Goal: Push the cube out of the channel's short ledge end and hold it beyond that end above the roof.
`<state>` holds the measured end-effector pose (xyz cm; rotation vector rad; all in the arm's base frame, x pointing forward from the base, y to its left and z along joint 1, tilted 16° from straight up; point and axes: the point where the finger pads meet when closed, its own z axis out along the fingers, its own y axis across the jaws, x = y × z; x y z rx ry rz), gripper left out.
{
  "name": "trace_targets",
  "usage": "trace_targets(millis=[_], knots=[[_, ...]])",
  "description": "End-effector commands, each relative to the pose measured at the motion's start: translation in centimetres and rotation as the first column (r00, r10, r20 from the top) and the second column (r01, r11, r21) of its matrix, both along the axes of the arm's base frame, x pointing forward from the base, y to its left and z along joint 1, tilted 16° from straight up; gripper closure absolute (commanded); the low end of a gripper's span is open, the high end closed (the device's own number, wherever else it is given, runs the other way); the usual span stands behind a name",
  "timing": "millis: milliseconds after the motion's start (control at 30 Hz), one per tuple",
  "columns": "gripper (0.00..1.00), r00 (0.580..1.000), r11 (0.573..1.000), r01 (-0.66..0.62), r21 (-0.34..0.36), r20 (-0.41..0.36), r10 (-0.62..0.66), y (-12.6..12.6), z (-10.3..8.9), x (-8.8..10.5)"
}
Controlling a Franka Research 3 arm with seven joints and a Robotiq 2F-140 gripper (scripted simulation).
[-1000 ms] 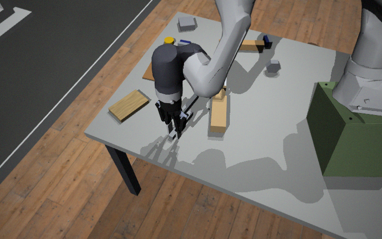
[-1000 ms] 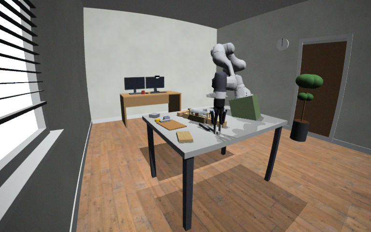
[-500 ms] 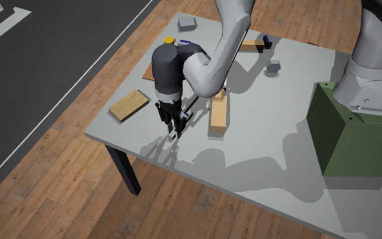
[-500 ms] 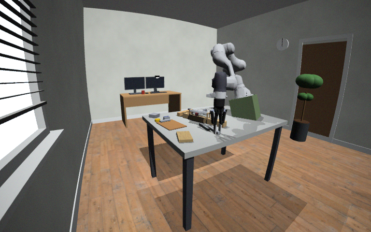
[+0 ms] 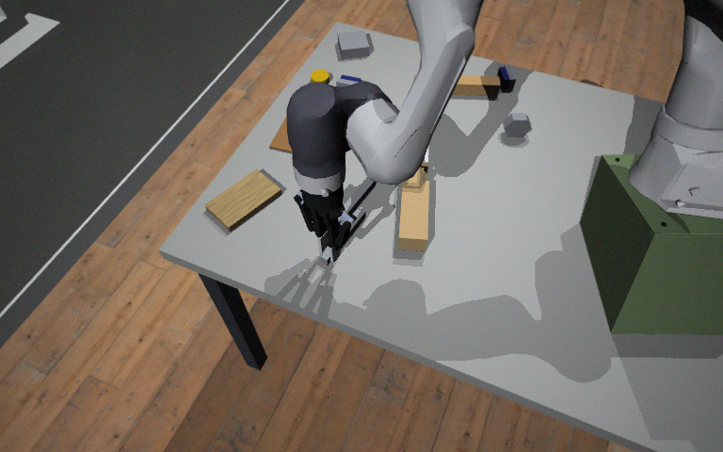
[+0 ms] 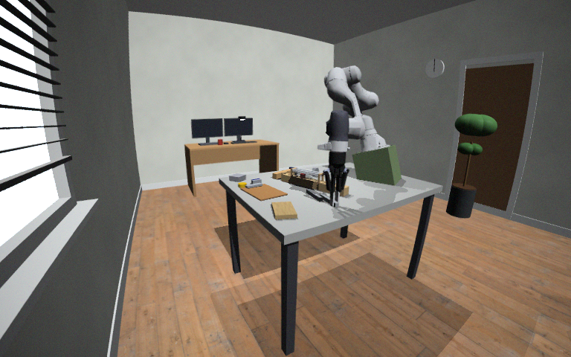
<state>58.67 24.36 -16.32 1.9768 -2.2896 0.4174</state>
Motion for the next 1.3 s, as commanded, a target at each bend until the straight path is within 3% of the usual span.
trace_targets(millis=[0, 967, 1100, 1167, 1267], knots=[[1.00, 1.000, 1.000, 0.004, 0.002, 0.004, -0.004, 0.1, 0.0, 0.1], [1.00, 1.000, 1.000, 0.004, 0.002, 0.004, -0.004, 0.1, 0.1, 0.1], [1.00, 1.000, 1.000, 0.004, 0.002, 0.004, -0.004, 0.6, 2.2, -0.1], [1.00, 1.000, 1.000, 0.004, 0.002, 0.004, -0.004, 0.6, 2.2, -0.1], [1.00, 1.000, 1.000, 0.004, 0.002, 0.004, -0.004, 1.5, 5.2, -0.5]])
